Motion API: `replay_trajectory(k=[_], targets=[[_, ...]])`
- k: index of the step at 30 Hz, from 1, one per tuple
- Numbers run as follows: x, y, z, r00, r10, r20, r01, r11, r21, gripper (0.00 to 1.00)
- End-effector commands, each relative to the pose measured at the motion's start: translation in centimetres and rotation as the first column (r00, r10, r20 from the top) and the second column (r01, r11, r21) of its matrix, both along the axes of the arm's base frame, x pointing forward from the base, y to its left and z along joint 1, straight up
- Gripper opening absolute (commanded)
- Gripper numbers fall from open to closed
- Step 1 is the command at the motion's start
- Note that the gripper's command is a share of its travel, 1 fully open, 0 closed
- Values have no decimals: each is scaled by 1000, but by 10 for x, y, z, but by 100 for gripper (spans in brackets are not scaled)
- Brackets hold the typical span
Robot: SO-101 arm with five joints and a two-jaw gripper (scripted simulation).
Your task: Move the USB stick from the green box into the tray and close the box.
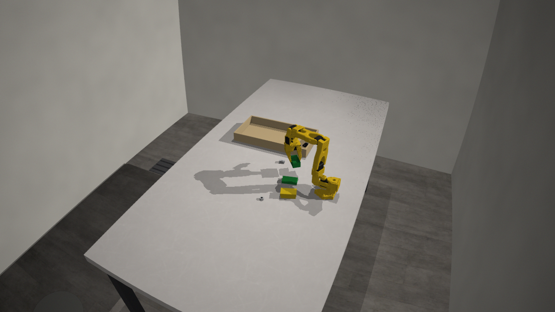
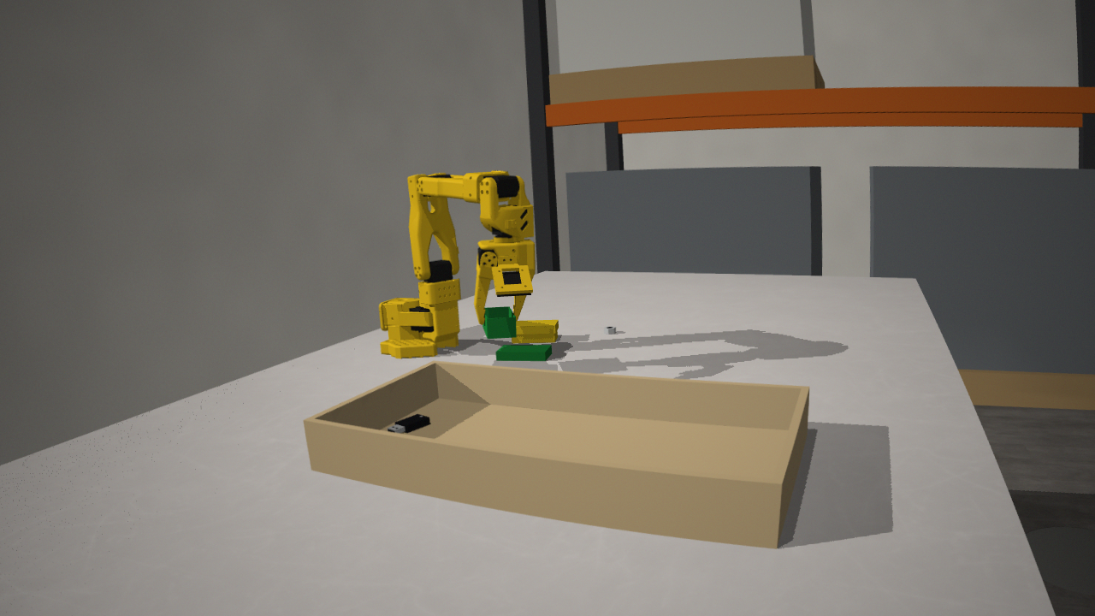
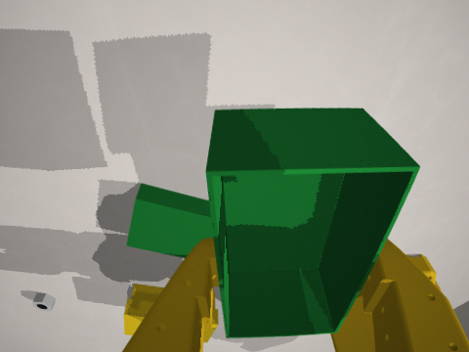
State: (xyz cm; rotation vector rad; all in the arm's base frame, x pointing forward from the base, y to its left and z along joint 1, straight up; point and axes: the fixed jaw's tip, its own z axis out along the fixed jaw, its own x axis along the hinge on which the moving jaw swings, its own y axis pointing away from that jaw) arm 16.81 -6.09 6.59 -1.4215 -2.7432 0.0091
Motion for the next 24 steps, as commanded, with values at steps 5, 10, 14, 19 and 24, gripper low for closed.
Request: replay_trajectory(k=[5,10,14,19,24], targets=[[4,0,6,999,-3,49,4,1000,-19,20],[5,1,6,999,-3,49,4,1000,-19,20],[6,3,6,999,-3,49,4,1000,-19,20],[7,4,6,999,-3,49,4,1000,-19,20],[7,4,6,999,-3,49,4,1000,-19,20]])
